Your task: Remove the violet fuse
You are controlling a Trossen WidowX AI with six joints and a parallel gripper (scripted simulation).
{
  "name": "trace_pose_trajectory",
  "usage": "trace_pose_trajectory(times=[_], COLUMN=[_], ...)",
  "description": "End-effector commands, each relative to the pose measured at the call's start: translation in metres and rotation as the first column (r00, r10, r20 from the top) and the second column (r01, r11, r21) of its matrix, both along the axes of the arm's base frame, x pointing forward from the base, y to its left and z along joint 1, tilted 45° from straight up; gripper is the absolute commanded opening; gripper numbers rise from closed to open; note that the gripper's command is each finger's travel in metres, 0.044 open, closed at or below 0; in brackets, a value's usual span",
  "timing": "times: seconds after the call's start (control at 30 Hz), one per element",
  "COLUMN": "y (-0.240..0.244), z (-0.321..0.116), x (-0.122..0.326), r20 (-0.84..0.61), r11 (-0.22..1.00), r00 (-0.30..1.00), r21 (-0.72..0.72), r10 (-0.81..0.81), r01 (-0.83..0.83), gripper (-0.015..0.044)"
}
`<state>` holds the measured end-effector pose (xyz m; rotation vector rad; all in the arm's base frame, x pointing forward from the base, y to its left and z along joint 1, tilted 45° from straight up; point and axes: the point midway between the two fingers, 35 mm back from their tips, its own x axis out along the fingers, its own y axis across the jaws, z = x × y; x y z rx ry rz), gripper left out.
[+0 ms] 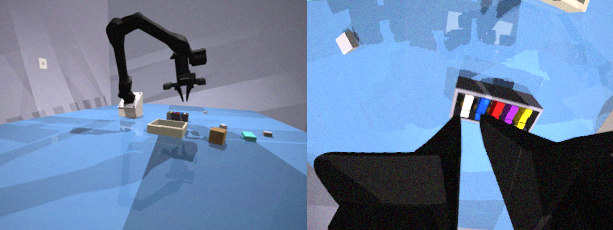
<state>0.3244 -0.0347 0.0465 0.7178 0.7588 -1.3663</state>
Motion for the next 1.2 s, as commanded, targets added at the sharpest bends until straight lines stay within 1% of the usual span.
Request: trace_pose_trajectory(times=[0.0,0.43,1.17], y=[0.011,0.013,-0.001], z=[-0.043,-0.047,-0.062], x=[-0.049,-0.050,-0.051], r20=[0.052,0.059,0.059], r11=[0.956,0.952,0.952], r00=[0.967,0.964,0.964], r21=[-0.146,-0.154,-0.154], r10=[-0.249,-0.259,-0.259], r01=[0.254,0.265,0.265], gripper=[0.0067,0.0067,0.0067])
